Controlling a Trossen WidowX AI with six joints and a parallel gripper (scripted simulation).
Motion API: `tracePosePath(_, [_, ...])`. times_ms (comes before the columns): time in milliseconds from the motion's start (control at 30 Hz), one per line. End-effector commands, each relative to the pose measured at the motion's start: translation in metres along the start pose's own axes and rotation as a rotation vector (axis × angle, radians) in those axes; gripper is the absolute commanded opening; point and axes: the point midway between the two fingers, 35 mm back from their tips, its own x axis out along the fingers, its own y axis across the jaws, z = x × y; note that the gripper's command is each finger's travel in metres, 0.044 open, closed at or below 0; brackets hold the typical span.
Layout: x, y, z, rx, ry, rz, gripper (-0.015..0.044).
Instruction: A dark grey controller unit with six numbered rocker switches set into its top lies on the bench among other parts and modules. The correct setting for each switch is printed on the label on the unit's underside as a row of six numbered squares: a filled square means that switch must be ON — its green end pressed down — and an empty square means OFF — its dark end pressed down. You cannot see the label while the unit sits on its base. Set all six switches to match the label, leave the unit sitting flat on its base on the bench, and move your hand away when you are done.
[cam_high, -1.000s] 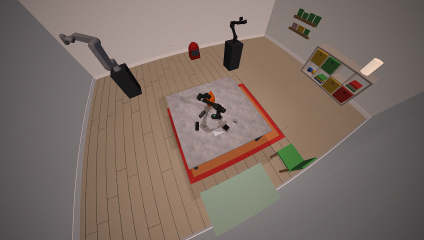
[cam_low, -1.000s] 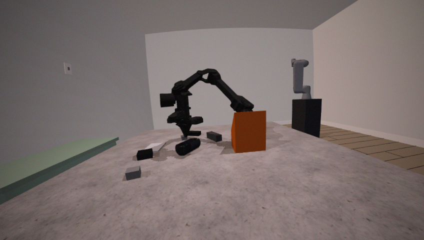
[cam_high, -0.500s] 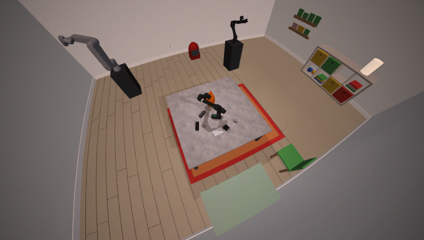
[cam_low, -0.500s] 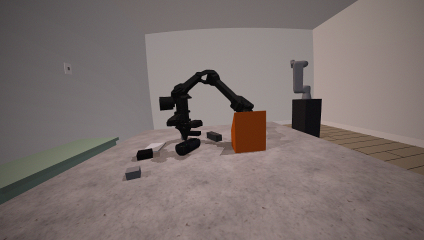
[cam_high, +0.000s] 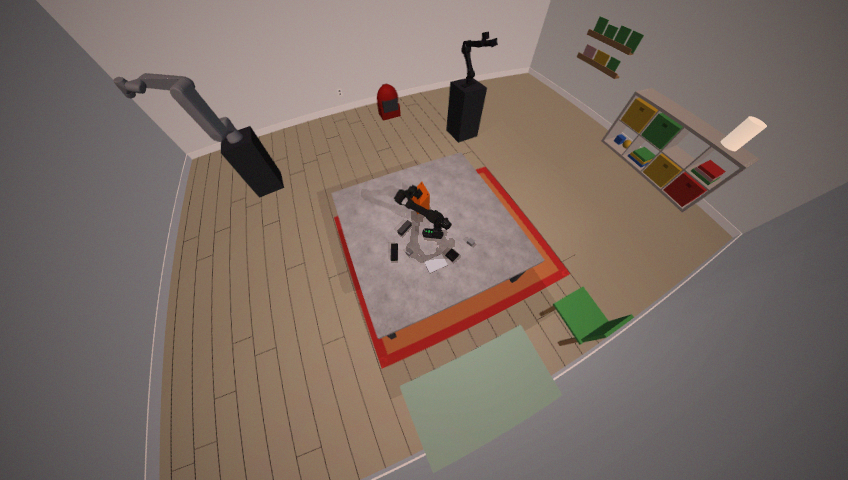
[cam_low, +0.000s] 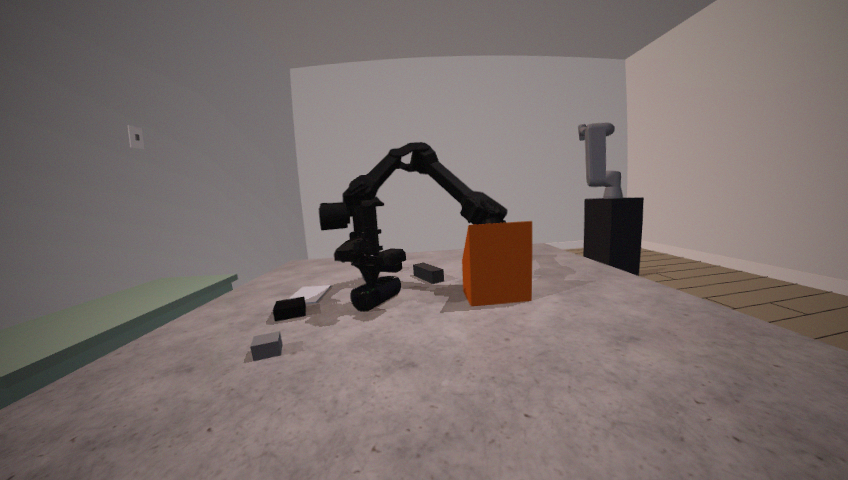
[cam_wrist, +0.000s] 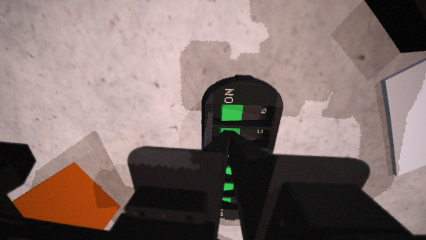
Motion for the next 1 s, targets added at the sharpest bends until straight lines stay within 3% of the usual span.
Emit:
tracePosePath(0, [0.007,0.0,-0.001,-0.004,0.005,-0.002,0.0])
tracePosePath(367, [0.007,0.0,-0.001,-0.004,0.005,-0.002,0.0])
tracePosePath(567, [-0.038,0.0,0.0,-0.004,0.004,-0.001,0.0])
tracePosePath(967, [-0.038,0.002,0.019,-0.007,0.003,-0.001,0.0])
